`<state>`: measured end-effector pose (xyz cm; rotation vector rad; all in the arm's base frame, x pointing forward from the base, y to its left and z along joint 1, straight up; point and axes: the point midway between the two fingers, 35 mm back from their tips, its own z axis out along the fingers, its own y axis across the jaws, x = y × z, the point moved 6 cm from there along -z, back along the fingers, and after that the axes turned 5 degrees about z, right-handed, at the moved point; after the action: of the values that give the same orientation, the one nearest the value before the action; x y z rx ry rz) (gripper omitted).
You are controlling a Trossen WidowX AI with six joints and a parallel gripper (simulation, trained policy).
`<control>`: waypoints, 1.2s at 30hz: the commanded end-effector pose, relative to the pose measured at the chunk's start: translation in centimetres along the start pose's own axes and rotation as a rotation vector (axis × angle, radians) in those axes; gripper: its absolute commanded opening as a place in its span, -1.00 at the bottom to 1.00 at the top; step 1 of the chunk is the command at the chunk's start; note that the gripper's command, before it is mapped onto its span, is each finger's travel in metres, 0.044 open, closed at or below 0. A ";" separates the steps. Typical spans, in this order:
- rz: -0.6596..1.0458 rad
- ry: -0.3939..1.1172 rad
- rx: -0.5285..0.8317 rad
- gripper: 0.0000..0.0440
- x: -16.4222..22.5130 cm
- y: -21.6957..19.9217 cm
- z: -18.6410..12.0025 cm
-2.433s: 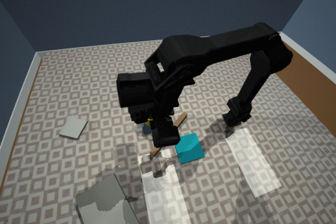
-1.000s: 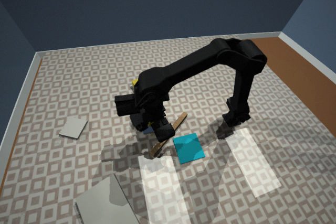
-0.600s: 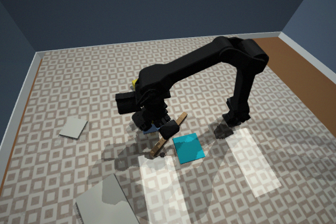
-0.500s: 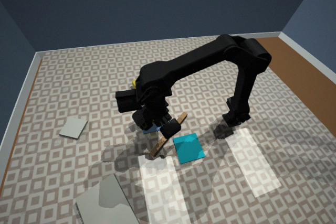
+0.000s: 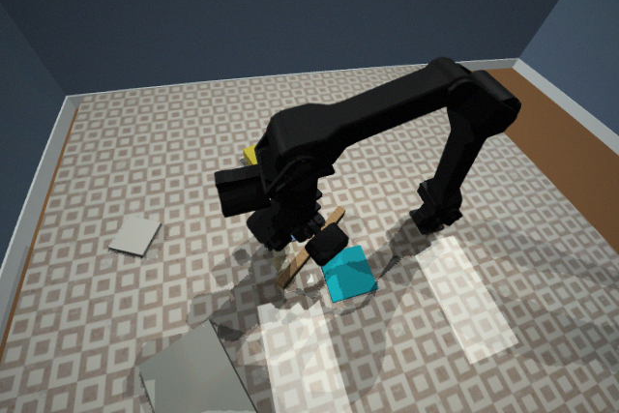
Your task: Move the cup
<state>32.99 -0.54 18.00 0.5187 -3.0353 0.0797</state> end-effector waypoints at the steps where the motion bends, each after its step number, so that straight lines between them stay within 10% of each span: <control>1: -0.013 -0.018 0.002 -0.94 -0.2 0.9 -0.6; 36: -0.073 -0.101 0.032 -1.00 1.2 10.6 -0.8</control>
<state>28.74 8.97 18.55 0.6651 -3.1048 0.0931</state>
